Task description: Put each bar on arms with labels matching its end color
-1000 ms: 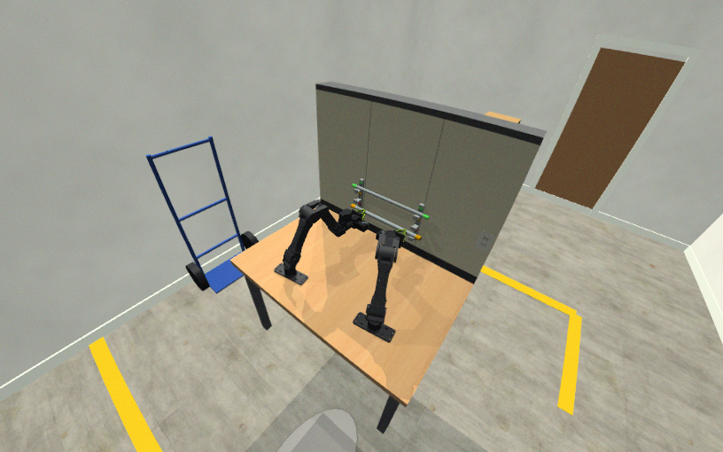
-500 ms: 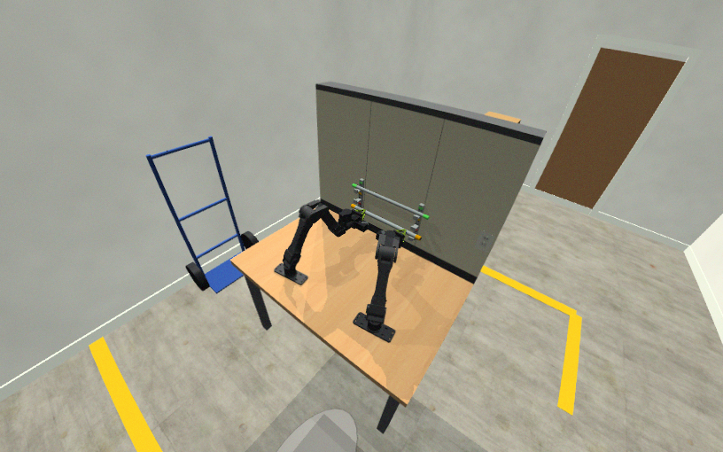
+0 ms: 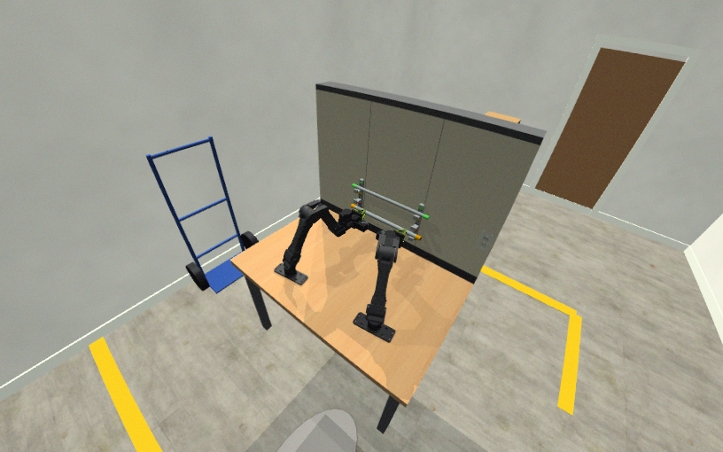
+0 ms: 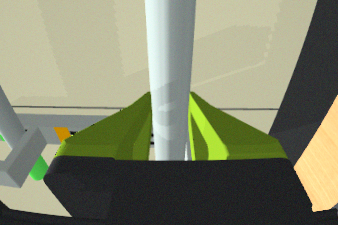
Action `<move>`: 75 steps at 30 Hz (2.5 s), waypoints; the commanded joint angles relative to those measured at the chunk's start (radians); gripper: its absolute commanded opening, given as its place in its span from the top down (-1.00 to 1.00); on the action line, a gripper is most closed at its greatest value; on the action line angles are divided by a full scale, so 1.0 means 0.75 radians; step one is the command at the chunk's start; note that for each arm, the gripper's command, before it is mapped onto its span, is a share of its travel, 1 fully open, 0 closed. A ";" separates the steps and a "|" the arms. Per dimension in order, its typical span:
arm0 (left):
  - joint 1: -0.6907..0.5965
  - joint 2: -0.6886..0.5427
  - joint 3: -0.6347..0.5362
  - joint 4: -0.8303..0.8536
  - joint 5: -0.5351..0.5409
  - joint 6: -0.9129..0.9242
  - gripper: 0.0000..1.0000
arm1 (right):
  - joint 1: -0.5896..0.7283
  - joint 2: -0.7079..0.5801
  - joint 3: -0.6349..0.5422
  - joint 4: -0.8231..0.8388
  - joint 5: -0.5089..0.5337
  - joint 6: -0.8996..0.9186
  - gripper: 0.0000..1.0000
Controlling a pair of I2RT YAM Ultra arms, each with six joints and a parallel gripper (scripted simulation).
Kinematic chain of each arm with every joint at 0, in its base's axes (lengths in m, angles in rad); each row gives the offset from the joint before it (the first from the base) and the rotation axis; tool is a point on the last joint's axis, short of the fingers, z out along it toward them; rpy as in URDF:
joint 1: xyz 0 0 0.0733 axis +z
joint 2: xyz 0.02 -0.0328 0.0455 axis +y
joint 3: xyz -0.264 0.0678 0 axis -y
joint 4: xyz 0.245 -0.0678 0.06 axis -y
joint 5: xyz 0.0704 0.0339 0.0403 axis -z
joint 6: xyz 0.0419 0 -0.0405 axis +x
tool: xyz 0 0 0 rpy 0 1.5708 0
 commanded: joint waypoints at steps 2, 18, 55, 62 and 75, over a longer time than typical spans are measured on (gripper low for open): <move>0.011 0.003 0.028 -0.042 0.008 -0.005 1.00 | -0.010 0.019 0.045 -0.037 -0.006 0.004 1.00; 0.011 0.003 0.028 -0.042 0.008 -0.005 1.00 | -0.010 0.019 0.045 -0.037 -0.006 0.004 1.00; 0.011 -0.088 0.057 -0.159 0.008 -0.004 1.00 | -0.009 -0.072 0.072 -0.150 -0.005 0.002 1.00; 0.011 -0.110 0.065 -0.190 0.008 -0.004 1.00 | -0.009 -0.095 0.079 -0.180 -0.007 0.002 1.00; 0.011 -0.155 0.084 -0.255 0.008 -0.004 1.00 | -0.010 -0.140 0.098 -0.246 -0.008 0.003 1.00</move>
